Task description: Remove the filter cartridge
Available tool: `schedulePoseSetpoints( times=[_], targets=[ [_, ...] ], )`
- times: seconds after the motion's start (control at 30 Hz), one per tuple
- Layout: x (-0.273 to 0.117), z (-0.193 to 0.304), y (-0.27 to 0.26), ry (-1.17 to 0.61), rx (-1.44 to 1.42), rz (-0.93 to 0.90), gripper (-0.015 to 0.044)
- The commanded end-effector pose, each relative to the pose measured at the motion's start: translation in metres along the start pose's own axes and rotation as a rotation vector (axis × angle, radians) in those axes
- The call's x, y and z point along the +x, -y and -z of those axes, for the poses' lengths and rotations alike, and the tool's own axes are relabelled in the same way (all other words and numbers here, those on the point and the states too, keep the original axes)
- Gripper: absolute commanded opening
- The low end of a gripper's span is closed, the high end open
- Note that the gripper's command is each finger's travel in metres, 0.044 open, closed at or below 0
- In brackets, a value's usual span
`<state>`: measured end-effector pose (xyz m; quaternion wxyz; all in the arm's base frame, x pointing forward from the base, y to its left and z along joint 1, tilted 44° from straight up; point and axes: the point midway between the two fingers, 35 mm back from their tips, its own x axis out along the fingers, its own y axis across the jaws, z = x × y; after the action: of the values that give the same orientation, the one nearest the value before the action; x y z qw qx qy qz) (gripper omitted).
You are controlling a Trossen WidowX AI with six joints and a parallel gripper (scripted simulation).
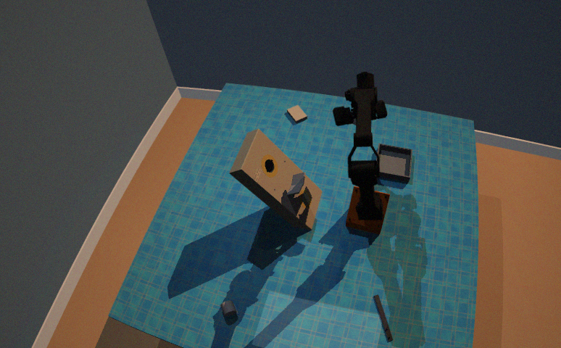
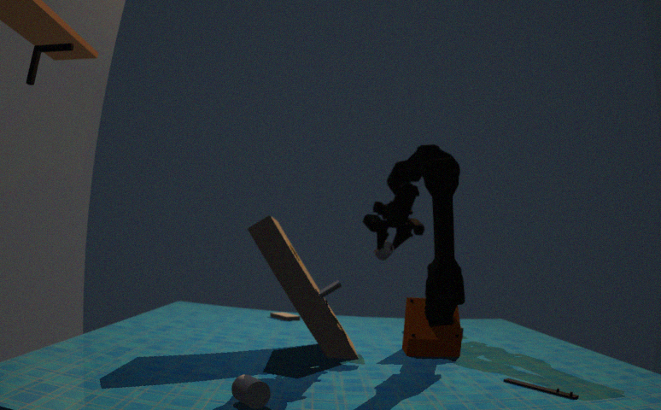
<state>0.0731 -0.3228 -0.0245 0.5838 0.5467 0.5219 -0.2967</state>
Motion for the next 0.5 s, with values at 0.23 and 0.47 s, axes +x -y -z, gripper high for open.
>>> schedulePoseSetpoints(
  times=[0.23, 0.47],
  targets=[
    [0.041, 0.035, 0.079, 0.003, 0.230, 0.135, 0.0000],
    [0.065, 0.069, 0.120, 0.001, 0.376, 0.222, 0.0000]
  ],
)
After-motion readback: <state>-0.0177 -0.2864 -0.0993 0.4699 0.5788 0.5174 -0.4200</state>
